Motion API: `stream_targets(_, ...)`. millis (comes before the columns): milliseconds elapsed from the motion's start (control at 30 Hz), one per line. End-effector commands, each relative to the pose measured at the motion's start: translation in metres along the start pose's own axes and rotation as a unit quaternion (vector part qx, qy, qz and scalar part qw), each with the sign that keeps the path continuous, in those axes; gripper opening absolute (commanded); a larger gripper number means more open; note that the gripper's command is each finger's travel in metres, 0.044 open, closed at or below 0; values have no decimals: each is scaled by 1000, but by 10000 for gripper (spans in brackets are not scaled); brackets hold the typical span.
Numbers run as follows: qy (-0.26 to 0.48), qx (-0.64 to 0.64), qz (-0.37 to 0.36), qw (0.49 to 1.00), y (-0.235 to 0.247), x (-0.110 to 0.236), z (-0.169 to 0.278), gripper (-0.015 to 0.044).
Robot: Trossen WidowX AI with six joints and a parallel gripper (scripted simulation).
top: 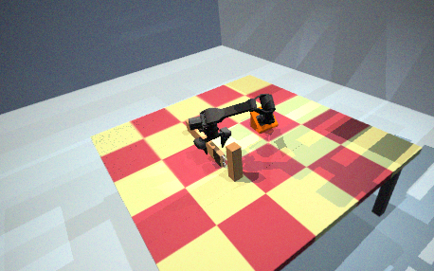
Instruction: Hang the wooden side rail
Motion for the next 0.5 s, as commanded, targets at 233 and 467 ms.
stream_targets(233,3,-3,0,1000,-2,-20,1,440)
stream_targets(467,4,-3,0,1000,-2,-27,1,440)
Point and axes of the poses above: the point midway between the two fingers, 35 mm back from their tips, its own x axis back along the fingers, its own y axis across the jaws, z = x × y, the point moved 10 cm from there along x, back along the fingers, and after that the axes turned 12 degrees about x, right-handed, at the moved point
